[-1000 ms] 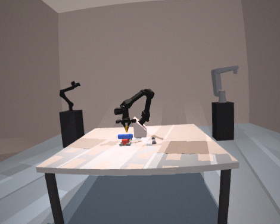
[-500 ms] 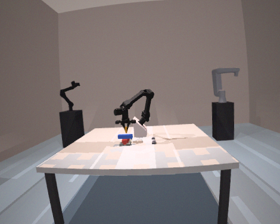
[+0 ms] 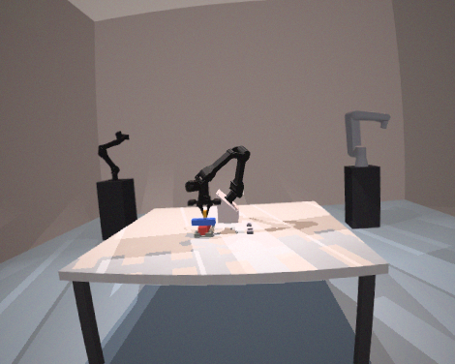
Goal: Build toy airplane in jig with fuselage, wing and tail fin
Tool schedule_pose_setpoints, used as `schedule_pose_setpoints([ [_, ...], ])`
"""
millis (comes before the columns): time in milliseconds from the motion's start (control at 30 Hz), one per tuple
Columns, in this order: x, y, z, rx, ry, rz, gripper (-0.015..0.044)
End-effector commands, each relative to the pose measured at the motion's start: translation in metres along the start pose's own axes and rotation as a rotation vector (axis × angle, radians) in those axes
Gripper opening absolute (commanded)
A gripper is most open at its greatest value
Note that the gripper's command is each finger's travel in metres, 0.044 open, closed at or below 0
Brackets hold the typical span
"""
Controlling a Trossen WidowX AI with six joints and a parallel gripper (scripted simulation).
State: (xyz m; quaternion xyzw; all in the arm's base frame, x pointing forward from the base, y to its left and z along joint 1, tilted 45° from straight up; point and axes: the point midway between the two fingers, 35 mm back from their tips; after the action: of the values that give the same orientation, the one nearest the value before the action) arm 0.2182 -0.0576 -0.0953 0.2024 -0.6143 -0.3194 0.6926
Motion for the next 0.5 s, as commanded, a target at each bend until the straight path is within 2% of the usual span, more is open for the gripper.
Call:
schedule_pose_setpoints([
  [0,-0.0063,0.0009,0.0015,-0.009,-0.001,-0.006,0.0065],
  [467,-0.0091,0.0006,0.0019,-0.008,-0.001,-0.006,0.0065],
])
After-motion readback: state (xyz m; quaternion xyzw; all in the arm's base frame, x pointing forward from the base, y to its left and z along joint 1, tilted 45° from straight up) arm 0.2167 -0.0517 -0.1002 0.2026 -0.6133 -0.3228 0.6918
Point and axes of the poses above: the point midway between the two fingers, 35 mm back from their tips, its own x axis back along the fingers, its own y axis across the jaws, z = x × y, and after that the axes turned 15 degrees about -x, right-handed
